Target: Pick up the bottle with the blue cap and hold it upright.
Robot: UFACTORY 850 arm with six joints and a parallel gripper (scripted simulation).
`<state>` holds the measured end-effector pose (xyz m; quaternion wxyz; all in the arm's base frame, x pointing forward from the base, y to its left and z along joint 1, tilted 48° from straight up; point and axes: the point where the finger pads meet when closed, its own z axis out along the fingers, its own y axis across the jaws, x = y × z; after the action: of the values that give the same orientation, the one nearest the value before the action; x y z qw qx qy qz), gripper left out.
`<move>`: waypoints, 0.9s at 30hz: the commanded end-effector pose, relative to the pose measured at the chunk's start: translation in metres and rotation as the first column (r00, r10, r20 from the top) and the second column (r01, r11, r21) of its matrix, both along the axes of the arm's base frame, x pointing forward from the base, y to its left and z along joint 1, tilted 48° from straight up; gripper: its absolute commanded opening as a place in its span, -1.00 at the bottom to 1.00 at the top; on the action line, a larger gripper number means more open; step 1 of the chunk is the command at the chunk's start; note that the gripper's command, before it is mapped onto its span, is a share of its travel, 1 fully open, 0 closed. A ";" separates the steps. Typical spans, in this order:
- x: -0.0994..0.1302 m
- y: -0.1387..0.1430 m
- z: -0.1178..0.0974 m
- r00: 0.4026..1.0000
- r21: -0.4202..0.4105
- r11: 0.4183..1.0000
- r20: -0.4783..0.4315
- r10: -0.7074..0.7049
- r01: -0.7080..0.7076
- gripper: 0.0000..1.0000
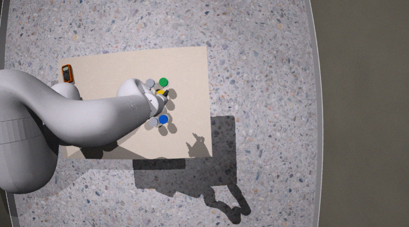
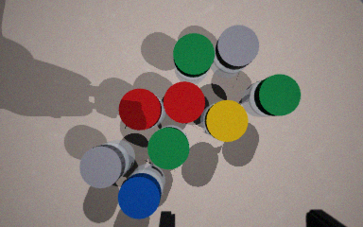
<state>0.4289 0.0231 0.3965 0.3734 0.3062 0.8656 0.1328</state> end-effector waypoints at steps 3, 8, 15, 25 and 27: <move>0.000 0.000 0.001 1.000 0.000 1.000 0.002 0.000 0.000 0.58; 0.000 0.000 0.001 1.000 0.000 1.000 0.002 0.000 0.000 0.58; 0.000 0.000 0.001 1.000 0.000 1.000 0.002 0.000 0.000 0.58; 0.002 -0.002 0.000 1.000 -0.004 1.000 0.005 0.002 -0.002 0.58; 0.003 -0.004 -0.001 1.000 -0.007 1.000 0.006 0.003 -0.003 0.58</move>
<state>0.4301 0.0213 0.3961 0.3748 0.3048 0.8655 0.1323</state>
